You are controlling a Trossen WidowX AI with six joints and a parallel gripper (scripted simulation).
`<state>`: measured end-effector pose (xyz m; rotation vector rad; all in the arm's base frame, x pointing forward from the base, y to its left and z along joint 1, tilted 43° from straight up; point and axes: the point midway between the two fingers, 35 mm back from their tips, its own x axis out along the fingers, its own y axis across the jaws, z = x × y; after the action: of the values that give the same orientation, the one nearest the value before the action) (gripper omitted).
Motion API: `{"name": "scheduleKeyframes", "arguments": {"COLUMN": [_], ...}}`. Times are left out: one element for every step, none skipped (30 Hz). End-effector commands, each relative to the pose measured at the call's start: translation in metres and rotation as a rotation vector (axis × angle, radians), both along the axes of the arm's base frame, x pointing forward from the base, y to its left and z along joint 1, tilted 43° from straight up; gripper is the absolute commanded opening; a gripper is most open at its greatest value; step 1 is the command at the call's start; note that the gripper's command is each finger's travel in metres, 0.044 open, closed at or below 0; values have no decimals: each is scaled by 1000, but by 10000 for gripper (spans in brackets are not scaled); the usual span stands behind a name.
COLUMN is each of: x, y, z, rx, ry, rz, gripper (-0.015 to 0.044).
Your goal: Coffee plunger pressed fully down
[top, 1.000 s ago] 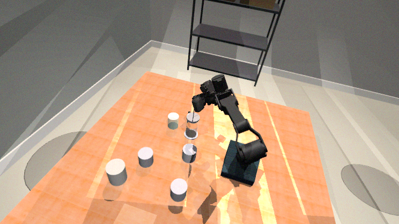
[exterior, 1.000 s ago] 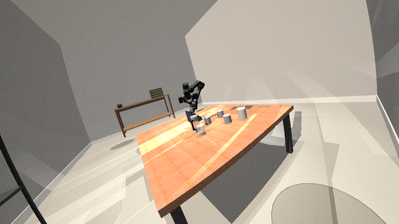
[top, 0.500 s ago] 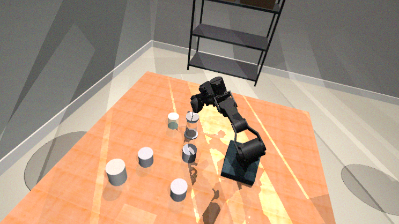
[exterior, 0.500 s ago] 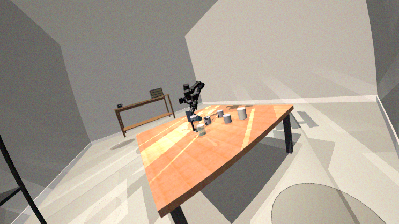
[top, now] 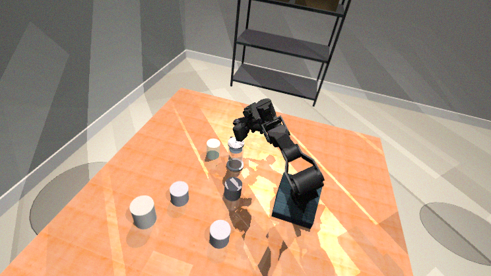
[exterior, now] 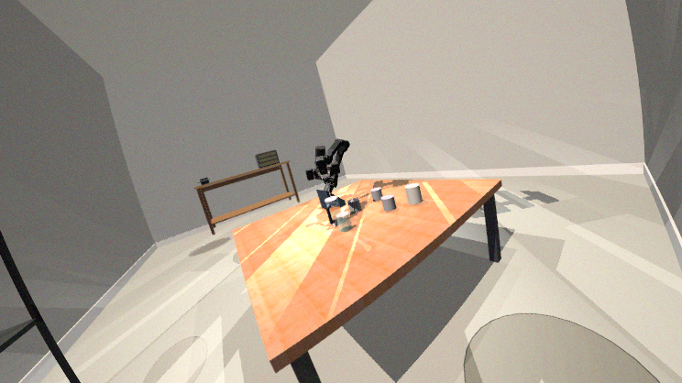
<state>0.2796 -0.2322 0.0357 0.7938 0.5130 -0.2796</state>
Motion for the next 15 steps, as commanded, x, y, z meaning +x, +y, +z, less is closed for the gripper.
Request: {"name": "scheduleKeyframes", "arguments": {"x": [-3,-3,-2,-2,-2,-1,-1,0,0,0,1,1,2,2,2], "y": [25,26,27,28,29,30,31,32,33,34,35,36,37,38,39], "z": [-28,-29,-30,-31,-33,-34,-35,-37,-38,-39,-40,-41,-43,-44,-45], "rx": [71,71,71,71,71,71,71,71,72,72,72,72,72,72,72], "ry": [49,49,49,49,48,48,48,48,48,48,48,47,47,47,47], "rz": [21,21,21,21,21,21,21,21,21,21,21,21,20,20,20], "gripper": [125,125,125,125,125,125,125,125,125,125,125,125,125,125,125]}}
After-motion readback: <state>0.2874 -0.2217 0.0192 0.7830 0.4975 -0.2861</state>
